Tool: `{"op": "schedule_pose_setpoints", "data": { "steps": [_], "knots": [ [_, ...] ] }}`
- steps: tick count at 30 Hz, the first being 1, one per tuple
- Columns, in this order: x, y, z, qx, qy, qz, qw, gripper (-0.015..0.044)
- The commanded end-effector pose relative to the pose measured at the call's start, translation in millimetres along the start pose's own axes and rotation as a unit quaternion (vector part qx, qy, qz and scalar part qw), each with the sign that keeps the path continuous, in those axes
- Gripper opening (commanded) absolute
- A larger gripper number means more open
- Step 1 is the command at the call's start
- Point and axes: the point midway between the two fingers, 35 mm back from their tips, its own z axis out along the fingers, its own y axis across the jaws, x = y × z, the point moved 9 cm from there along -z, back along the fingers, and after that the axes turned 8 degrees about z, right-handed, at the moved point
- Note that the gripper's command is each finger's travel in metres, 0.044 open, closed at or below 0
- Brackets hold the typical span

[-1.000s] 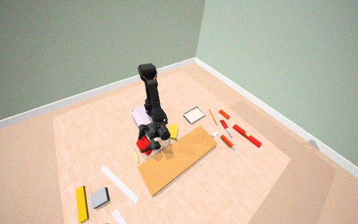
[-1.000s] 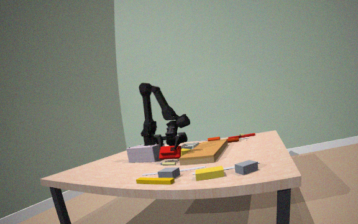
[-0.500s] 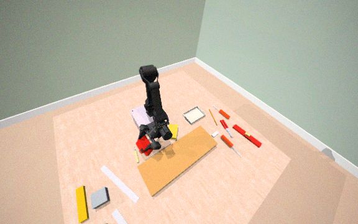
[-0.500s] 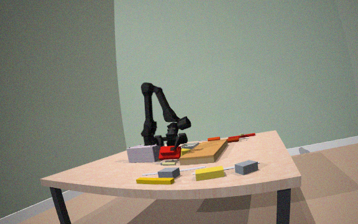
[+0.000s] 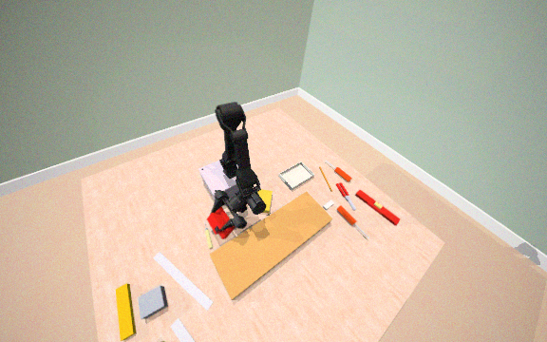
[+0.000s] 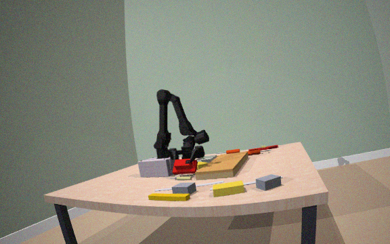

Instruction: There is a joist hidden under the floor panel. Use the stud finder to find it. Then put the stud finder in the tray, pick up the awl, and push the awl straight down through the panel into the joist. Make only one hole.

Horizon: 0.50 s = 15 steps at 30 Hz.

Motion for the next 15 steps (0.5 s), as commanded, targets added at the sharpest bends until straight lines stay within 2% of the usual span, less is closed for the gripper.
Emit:
{"op": "schedule_pose_setpoints", "data": {
  "steps": [1,15],
  "knots": [
    [-2,0,-1,0.003,0.016,0.003,1.000,0.0000],
    [15,-3,-5,0.013,0.034,0.002,0.999,0.0000]
  ]
}}
